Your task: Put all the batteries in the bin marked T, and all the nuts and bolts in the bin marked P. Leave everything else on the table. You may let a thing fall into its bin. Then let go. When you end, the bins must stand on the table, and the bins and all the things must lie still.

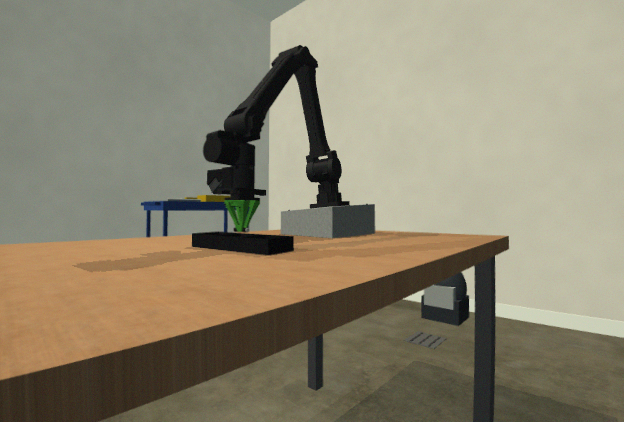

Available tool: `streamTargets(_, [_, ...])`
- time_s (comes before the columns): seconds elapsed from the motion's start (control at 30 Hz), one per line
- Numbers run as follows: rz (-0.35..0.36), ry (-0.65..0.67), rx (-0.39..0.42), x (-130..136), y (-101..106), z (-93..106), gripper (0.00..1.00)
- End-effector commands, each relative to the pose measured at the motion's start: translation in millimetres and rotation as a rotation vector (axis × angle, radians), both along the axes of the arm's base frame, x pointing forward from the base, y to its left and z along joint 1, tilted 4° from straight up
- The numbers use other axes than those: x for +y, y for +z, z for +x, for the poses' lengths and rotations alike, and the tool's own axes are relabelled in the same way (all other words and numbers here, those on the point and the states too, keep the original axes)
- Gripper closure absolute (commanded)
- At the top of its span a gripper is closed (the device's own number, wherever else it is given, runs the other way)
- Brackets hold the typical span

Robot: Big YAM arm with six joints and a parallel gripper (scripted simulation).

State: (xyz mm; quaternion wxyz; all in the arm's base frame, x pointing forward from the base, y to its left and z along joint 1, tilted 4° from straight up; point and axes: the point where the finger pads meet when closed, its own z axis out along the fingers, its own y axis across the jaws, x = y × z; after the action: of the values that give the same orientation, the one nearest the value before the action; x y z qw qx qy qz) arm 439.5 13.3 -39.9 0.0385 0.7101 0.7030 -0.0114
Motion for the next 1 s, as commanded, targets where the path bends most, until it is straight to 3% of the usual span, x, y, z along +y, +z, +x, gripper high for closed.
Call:
streamTargets(0.0, [-0.005,-0.003,0.007,-6.2,-13.9,-3.9,0.96])
streamTargets(0.33, [-0.006,0.002,0.008,-6.9,-29.6,-4.0,0.96])
streamTargets(0.77, [-0.005,0.008,-0.002,-3.4,-25.9,-1.9,0.96])
streamTargets(0.8, [-0.005,0.008,-0.001,-3.4,-25.7,-1.9,0.77])
streamTargets(0.97, [-0.005,0.008,-0.001,-3.2,-24.8,-2.1,0.77])
